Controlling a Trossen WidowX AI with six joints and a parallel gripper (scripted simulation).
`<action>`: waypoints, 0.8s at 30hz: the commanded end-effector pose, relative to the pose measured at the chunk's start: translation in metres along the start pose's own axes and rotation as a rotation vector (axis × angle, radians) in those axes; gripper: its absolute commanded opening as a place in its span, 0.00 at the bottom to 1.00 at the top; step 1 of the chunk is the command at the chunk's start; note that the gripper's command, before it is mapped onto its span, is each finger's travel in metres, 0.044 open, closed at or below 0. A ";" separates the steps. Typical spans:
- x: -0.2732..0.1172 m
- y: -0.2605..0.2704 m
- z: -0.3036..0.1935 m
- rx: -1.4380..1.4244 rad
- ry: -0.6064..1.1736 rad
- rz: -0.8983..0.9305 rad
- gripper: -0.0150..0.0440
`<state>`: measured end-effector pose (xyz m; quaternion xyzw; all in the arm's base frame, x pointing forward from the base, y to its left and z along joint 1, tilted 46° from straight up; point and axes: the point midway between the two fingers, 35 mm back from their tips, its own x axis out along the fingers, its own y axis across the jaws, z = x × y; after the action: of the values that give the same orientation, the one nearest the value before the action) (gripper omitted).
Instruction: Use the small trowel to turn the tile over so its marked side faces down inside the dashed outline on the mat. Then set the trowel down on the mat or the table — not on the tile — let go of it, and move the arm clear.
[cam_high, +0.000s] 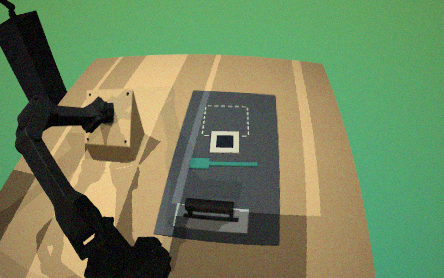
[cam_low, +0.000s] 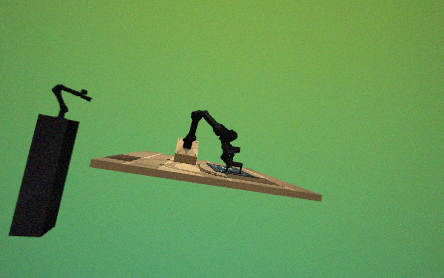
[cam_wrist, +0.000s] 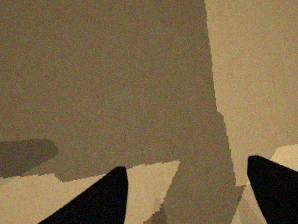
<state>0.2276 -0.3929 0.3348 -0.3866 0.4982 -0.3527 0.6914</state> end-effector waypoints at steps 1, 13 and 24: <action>0.004 0.039 0.025 0.046 0.030 0.104 0.71; -0.039 0.180 0.109 0.085 0.221 0.322 0.71; -0.076 0.230 0.126 0.020 0.329 0.283 0.71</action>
<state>0.3560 -0.1975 0.1876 -0.2455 0.6482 -0.3023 0.6544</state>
